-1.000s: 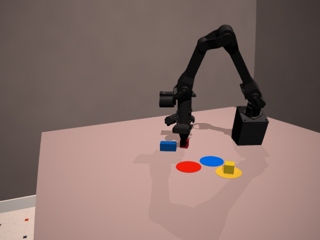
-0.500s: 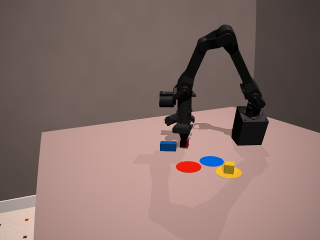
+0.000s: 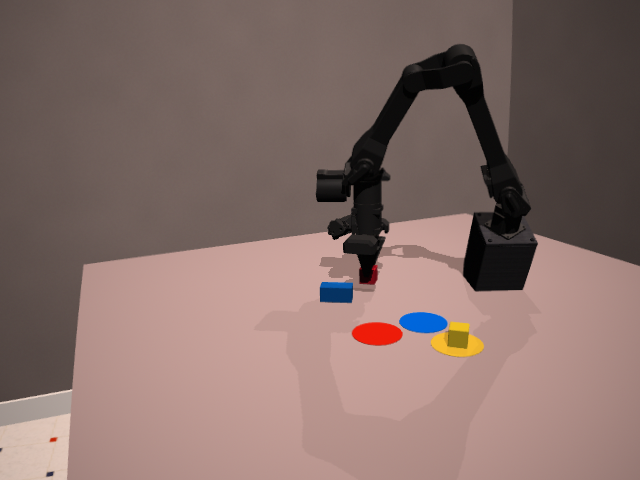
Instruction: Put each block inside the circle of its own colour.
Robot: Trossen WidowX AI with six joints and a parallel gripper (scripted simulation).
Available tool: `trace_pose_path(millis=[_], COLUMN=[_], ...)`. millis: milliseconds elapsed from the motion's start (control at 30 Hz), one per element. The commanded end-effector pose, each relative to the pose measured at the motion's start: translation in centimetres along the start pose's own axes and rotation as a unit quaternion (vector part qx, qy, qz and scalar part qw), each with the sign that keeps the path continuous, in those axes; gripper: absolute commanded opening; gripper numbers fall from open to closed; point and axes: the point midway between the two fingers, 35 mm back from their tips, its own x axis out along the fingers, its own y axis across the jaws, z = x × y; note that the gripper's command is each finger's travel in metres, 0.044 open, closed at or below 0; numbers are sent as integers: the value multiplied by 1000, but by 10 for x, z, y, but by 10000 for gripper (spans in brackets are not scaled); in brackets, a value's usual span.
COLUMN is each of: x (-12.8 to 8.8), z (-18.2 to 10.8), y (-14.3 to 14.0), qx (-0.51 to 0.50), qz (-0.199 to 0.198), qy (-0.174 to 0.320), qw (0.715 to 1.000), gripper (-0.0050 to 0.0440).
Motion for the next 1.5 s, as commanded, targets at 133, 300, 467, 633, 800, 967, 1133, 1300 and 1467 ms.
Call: trace_pose_path(millis=[133,300,467,633,800,967,1133,1300,1467], x=[-30,-47,-64,-74,-87,-91,-90,-87,-83], z=[10,9,8,6,4,3,3,4,3], y=[3,3,3,3,4,3,8,21,38], qx=[-8,-9,-11,-13,-14,-15,-14,-14,-14], qz=[2,2,5,6,9,9,8,5,3], qy=[-19,-19,-21,-22,-23,-23,-22,-24,-24], qw=[1000,1000,1000,1000,1000,1000,1000,1000,1000], gripper=[105,105,105,105,105,105,105,105,105])
